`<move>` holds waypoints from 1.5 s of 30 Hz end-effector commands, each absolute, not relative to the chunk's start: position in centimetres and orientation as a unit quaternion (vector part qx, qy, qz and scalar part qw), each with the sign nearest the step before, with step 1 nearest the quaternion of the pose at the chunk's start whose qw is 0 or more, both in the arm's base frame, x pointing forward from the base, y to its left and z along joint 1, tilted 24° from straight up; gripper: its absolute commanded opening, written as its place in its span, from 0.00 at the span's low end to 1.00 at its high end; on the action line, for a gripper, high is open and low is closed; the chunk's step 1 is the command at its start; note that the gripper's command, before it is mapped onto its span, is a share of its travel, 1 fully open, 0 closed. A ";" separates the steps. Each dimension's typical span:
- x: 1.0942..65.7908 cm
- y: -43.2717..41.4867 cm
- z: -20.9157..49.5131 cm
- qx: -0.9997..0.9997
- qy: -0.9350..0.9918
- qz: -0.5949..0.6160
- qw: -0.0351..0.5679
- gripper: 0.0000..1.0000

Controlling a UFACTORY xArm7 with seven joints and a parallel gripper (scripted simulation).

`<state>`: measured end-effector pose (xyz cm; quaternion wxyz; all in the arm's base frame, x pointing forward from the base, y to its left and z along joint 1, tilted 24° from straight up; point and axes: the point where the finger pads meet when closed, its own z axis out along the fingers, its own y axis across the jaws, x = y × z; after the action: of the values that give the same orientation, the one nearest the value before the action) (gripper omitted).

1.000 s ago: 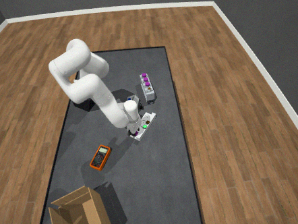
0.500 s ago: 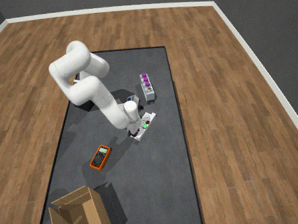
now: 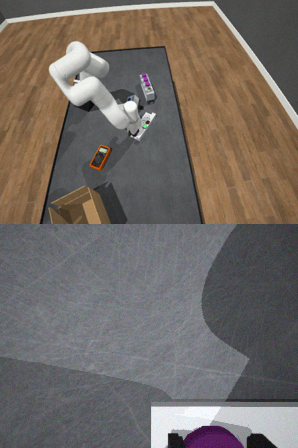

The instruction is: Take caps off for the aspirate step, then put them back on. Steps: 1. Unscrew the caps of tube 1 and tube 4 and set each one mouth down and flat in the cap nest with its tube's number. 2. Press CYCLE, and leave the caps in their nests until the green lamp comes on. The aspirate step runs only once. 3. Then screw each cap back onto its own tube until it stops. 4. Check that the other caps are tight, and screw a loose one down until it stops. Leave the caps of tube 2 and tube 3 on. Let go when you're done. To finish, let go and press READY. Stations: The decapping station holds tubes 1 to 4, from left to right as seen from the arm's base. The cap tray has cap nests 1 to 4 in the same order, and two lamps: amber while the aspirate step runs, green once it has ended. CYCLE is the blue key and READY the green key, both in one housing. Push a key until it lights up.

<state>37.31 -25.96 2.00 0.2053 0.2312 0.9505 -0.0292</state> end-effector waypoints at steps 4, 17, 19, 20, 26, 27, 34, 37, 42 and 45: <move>37.4 -26.0 2.1 0.231 0.950 -0.030 0.206 0.00; 35.7 -25.3 6.2 0.231 0.950 -0.030 0.206 0.00; 35.3 -25.2 7.1 0.231 0.950 -0.030 0.206 0.00; 35.1 -25.1 7.5 0.231 0.950 -0.030 0.206 0.00; 34.3 -24.8 9.5 0.231 0.950 -0.030 0.207 0.00; 34.3 -24.8 9.5 0.231 0.950 -0.030 0.207 0.00; 33.6 -24.5 11.2 0.231 0.950 -0.030 0.207 0.00; 33.4 -24.5 11.7 0.231 0.950 -0.030 0.207 0.00; 33.1 -24.3 12.5 0.231 0.950 -0.030 0.207 0.00; 33.0 -24.3 12.7 0.231 0.950 -0.030 0.207 0.00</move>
<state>34.58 -25.10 10.37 0.2504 0.2298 0.9396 -0.0407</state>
